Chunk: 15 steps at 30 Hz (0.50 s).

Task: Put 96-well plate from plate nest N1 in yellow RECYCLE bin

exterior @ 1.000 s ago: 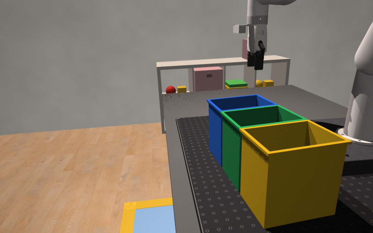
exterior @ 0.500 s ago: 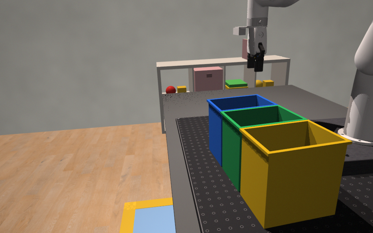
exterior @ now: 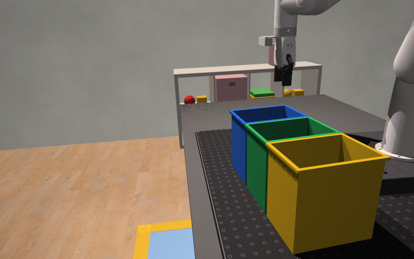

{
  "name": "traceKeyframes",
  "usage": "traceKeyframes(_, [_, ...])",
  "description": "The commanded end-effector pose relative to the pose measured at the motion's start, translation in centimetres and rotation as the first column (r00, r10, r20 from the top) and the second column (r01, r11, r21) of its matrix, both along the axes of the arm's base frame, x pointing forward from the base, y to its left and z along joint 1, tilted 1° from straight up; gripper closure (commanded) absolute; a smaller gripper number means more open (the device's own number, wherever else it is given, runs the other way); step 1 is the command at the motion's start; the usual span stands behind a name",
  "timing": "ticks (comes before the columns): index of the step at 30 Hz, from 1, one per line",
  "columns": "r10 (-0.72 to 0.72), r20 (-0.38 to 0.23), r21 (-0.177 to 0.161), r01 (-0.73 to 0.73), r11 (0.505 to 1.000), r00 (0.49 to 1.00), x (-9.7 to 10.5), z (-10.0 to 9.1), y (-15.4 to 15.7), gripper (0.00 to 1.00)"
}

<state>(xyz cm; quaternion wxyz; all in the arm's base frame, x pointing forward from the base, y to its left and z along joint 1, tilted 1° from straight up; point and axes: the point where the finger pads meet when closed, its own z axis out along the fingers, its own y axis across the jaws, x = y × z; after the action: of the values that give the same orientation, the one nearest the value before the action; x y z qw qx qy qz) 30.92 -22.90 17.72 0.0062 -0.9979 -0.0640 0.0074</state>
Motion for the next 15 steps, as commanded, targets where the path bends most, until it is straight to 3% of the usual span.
traceKeyframes(1, [0.000,0.003,-0.002,0.000,1.000,1.000,0.1,-0.3,-0.1,0.00])
traceKeyframes(15, [0.000,0.003,-0.002,0.000,1.000,1.000,0.1,-2.5,-0.1,0.00])
